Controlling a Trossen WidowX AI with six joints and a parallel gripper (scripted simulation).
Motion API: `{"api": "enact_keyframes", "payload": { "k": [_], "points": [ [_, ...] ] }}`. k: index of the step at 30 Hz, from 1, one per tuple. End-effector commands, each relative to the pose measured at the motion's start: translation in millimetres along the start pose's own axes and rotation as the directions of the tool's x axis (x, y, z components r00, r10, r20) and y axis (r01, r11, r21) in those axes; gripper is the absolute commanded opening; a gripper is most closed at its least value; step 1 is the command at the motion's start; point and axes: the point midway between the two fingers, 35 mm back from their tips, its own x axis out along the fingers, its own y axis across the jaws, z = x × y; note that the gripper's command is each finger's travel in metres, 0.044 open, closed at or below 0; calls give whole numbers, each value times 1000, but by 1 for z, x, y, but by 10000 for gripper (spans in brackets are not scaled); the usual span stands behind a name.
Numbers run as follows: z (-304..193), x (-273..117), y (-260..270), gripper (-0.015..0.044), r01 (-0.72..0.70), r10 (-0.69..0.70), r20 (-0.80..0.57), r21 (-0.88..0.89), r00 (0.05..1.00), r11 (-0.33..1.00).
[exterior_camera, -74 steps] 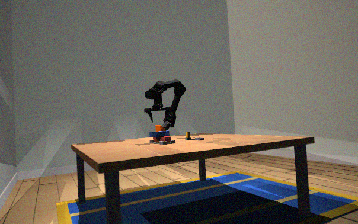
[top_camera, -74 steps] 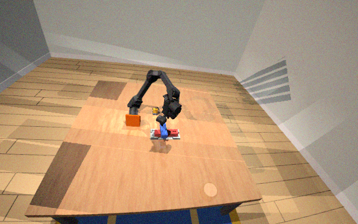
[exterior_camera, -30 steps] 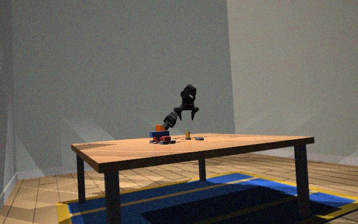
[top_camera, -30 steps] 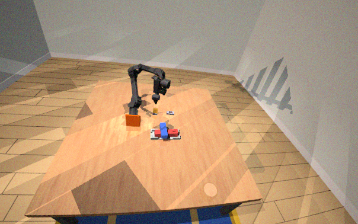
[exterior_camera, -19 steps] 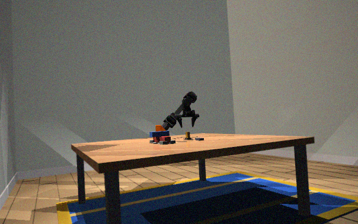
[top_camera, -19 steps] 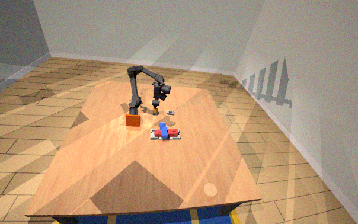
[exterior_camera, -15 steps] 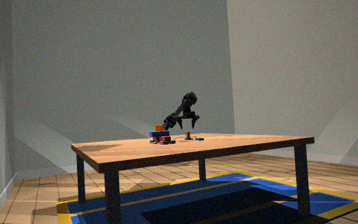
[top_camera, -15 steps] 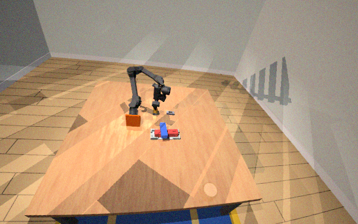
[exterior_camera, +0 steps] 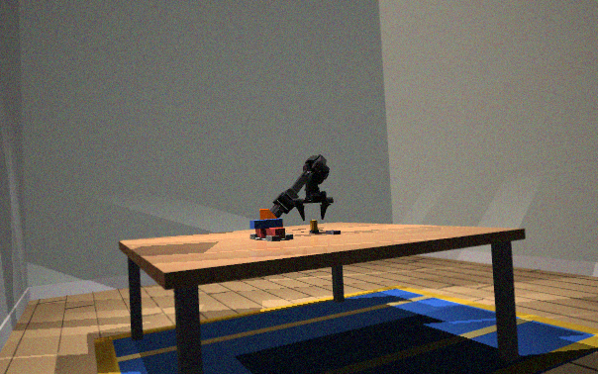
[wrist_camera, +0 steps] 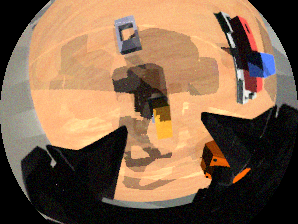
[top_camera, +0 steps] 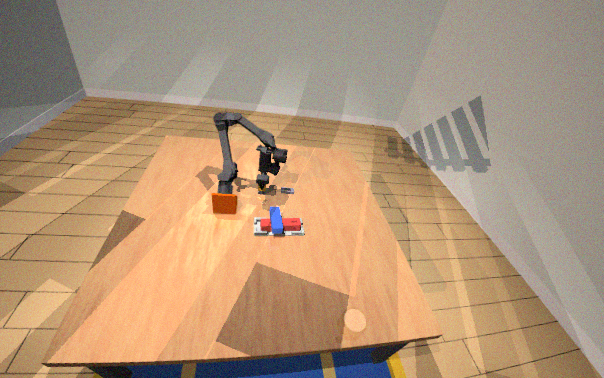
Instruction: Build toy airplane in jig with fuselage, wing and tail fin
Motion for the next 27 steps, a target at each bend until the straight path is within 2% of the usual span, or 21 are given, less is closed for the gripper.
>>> {"api": "enact_keyframes", "payload": {
  "k": [1,23,27],
  "points": [
    [0,7,0,440,-4,4,2,3,1000,1000],
    [-2,39,2,440,-11,11,2,2,1000,1000],
    [-2,39,2,335,-11,11,2,2,1000,1000]
  ]
}}
